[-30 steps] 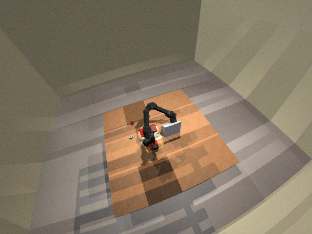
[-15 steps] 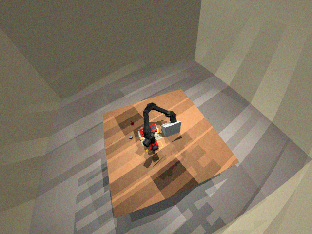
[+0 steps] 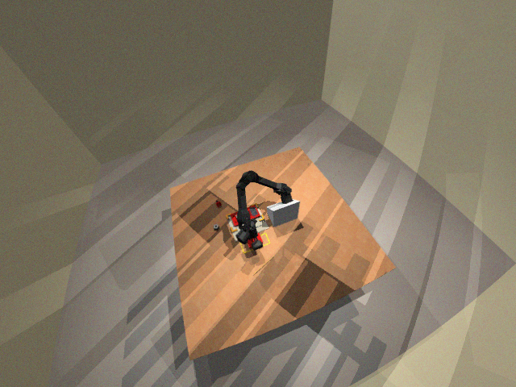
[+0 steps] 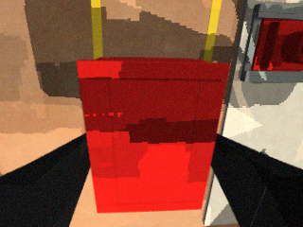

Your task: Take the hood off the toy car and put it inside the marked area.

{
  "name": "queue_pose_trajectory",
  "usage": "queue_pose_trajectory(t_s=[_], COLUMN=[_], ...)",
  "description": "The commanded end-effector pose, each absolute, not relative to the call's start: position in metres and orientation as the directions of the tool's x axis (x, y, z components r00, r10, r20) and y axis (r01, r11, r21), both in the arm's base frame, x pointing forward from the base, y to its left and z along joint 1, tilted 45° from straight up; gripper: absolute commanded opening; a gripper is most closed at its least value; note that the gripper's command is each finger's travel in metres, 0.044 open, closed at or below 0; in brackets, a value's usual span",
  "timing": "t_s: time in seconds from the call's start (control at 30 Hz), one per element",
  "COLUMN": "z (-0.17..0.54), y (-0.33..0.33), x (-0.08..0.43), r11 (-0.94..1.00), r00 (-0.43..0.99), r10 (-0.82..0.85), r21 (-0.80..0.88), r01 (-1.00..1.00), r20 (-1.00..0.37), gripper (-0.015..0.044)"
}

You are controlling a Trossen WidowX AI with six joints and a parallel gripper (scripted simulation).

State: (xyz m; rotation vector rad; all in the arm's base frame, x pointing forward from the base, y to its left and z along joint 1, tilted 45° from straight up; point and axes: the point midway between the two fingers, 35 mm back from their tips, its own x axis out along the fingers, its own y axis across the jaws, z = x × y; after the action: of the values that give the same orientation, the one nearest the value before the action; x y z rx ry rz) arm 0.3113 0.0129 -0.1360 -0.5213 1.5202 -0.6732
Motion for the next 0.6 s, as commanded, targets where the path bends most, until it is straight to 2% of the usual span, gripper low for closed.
queue_pose_trajectory(t_s=[0.0, 0.57], z=[-0.1384, -0.1428], y=[0.0092, 0.0048], x=[0.3099, 0.3095], r11=[0.716, 0.716], r00=[-0.066, -0.066], r10=[-0.692, -0.692], r21=[-0.695, -0.695], r01=[0.066, 0.066], r20=[-0.719, -0.719], gripper=[0.0, 0.0])
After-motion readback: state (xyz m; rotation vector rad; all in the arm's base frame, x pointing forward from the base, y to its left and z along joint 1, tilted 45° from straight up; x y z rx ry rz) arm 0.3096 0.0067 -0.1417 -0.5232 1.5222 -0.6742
